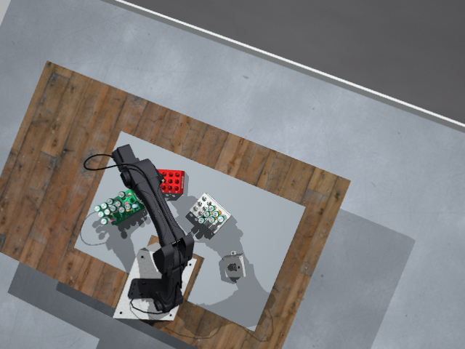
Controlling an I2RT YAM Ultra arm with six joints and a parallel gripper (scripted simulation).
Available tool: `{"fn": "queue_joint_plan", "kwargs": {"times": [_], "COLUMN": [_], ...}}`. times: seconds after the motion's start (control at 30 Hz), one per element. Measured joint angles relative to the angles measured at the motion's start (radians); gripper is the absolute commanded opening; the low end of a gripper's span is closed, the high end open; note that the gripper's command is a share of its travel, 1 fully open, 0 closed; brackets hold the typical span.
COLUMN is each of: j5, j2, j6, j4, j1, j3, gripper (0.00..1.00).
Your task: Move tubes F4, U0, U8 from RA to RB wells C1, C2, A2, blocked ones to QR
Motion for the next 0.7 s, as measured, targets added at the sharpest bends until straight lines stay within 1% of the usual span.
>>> {"fn": "queue_joint_plan", "kwargs": {"times": [0.47,0.7], "j5": [0.003,0.004], "j2": [0.006,0.006], "j6": [-0.005,-0.007], "j4": [0.016,0.024], "j1": [-0.007,-0.008], "j3": [0.000,-0.019], "gripper": [0.00,0.00]}}
